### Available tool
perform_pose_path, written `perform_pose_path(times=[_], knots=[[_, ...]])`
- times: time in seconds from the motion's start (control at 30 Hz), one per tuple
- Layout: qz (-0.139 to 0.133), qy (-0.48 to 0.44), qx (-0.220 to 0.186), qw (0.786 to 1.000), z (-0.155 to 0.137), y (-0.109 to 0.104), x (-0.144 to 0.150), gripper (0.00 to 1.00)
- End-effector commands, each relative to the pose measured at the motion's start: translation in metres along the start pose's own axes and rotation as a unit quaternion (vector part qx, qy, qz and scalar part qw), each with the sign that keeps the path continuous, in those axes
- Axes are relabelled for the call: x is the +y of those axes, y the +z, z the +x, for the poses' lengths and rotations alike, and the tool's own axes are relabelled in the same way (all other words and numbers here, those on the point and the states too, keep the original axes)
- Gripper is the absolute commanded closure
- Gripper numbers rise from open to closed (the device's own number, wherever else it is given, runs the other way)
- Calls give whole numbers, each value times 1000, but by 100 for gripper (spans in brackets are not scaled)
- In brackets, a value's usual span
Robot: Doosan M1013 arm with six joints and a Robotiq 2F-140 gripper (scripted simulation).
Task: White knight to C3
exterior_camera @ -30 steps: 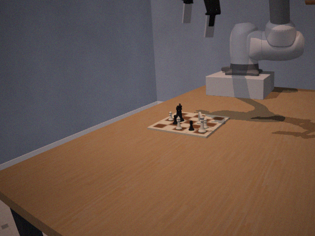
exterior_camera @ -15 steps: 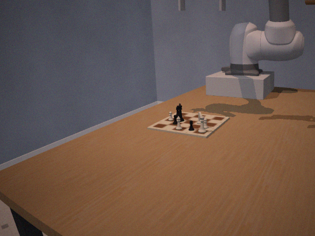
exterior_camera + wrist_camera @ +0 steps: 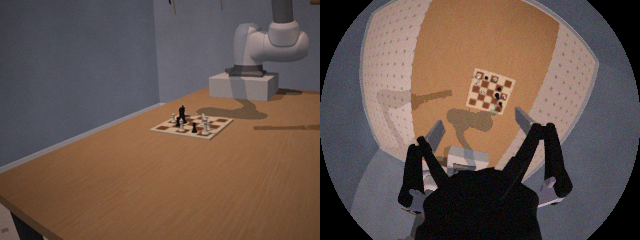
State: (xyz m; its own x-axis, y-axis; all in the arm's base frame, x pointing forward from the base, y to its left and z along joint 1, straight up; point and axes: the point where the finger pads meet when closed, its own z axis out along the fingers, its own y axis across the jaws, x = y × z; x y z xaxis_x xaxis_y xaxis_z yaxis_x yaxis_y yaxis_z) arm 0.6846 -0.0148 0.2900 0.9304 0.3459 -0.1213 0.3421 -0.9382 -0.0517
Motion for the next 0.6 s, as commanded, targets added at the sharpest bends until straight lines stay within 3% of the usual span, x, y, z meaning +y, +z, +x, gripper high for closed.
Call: perform_pose_path(times=[0.0,0.03,0.17,0.27,0.37,0.43,0.5,0.53,0.57], knots=[[19,-86,-31,996,14,13,12,0],[31,-136,-47,989,21,21,20,0],[45,-185,-61,980,29,31,27,0],[78,-280,-84,953,43,50,42,0],[78,-280,-84,953,43,50,42,0],[115,-370,-100,916,56,71,57,0],[115,-370,-100,916,56,71,57,0],[135,-412,-106,895,61,82,64,0],[135,-412,-106,895,61,82,64,0]])
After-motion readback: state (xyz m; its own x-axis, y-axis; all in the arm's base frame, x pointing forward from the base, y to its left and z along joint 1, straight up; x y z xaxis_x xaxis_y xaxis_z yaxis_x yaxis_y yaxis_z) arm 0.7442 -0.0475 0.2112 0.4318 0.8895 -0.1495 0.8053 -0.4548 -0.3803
